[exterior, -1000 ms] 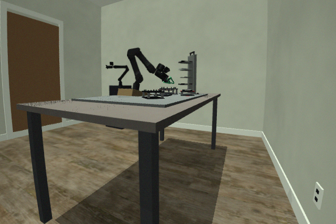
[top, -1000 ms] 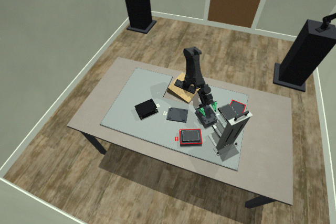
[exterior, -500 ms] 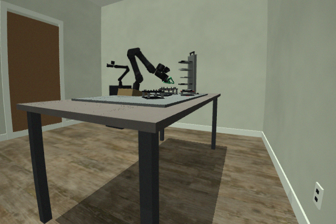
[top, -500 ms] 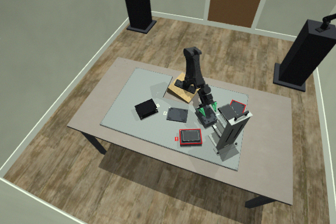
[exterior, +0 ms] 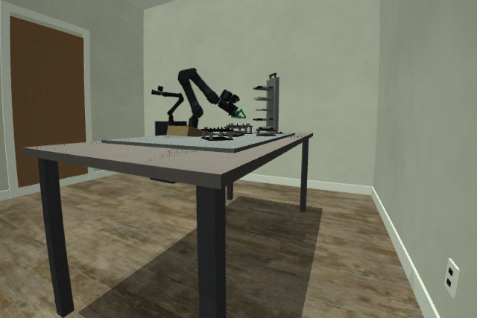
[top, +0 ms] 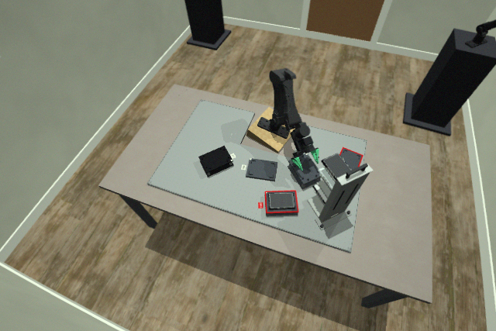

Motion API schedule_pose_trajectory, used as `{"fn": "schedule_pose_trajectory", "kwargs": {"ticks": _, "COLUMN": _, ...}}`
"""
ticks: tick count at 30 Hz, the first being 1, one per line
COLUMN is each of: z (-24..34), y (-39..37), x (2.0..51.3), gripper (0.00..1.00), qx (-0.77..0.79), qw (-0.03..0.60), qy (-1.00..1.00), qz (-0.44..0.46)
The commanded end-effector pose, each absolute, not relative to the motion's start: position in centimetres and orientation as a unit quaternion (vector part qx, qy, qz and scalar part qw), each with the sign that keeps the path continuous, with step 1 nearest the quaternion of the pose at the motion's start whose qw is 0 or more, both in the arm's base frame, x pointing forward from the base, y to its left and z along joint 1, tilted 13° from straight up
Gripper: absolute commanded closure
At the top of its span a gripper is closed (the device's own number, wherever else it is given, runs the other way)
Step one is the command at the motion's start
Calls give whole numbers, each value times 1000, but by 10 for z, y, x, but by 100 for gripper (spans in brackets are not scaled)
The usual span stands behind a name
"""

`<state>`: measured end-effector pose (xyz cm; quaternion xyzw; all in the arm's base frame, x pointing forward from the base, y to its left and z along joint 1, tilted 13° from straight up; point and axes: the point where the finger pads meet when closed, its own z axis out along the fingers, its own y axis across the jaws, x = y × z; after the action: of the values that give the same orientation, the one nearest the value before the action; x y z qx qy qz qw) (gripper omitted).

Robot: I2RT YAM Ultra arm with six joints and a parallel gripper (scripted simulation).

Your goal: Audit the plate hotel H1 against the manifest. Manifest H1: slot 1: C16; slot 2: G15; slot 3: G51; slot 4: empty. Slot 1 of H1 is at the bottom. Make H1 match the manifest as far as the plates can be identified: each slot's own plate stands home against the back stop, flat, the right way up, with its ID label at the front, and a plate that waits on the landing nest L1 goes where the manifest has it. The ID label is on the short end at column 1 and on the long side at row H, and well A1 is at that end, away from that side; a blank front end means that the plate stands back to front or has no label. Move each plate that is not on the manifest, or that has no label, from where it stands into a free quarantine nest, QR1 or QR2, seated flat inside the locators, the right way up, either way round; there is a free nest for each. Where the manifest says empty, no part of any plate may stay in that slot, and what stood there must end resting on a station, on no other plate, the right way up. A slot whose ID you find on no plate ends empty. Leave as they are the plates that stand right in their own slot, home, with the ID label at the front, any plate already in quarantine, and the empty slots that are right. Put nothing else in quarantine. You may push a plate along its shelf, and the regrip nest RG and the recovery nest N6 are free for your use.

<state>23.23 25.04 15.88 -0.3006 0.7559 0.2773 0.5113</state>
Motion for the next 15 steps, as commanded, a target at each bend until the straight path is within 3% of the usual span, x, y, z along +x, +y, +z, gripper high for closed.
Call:
{"fn": "schedule_pose_trajectory", "kwargs": {"ticks": 1, "z": 160, "y": 243, "x": 228, "gripper": 0, "qx": -298, "qw": 515, "qy": 755, "qz": 278}}
{"fn": "schedule_pose_trajectory", "kwargs": {"ticks": 15, "z": 184, "y": 234, "x": 222, "gripper": 0, "qx": -296, "qw": 531, "qy": 742, "qz": 283}}
